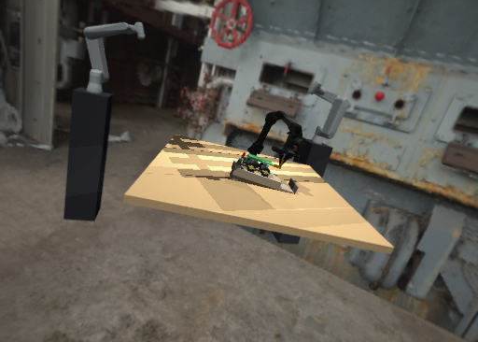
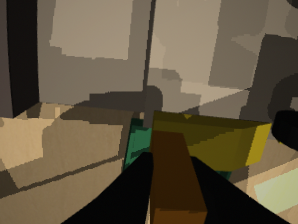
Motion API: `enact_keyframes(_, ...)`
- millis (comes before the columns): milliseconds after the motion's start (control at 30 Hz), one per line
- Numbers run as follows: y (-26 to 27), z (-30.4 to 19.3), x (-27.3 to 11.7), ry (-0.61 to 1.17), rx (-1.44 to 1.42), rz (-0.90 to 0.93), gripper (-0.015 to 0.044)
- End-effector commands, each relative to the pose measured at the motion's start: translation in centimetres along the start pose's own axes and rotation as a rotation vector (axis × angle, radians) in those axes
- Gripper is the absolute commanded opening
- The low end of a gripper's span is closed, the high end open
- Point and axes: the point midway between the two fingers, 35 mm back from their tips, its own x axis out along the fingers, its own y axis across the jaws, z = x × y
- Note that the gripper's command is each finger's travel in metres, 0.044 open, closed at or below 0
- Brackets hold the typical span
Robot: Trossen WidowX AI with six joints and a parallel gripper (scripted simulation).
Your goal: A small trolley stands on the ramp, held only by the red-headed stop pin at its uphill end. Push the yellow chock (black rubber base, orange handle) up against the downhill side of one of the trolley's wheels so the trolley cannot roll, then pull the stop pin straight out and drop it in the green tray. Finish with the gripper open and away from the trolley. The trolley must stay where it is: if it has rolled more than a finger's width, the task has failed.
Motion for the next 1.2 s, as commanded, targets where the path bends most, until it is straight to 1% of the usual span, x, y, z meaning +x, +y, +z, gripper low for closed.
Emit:
enact_keyframes(0,-0.1,0.0,1.0,0.005,-0.005,-0.008,0.0)
enact_keyframes(567,-0.3,-0.1,5.1,0.005,-0.005,-0.008,0.0)
enact_keyframes(1167,-1.5,0.1,4.8,0.005,-0.005,-0.01,0.0)
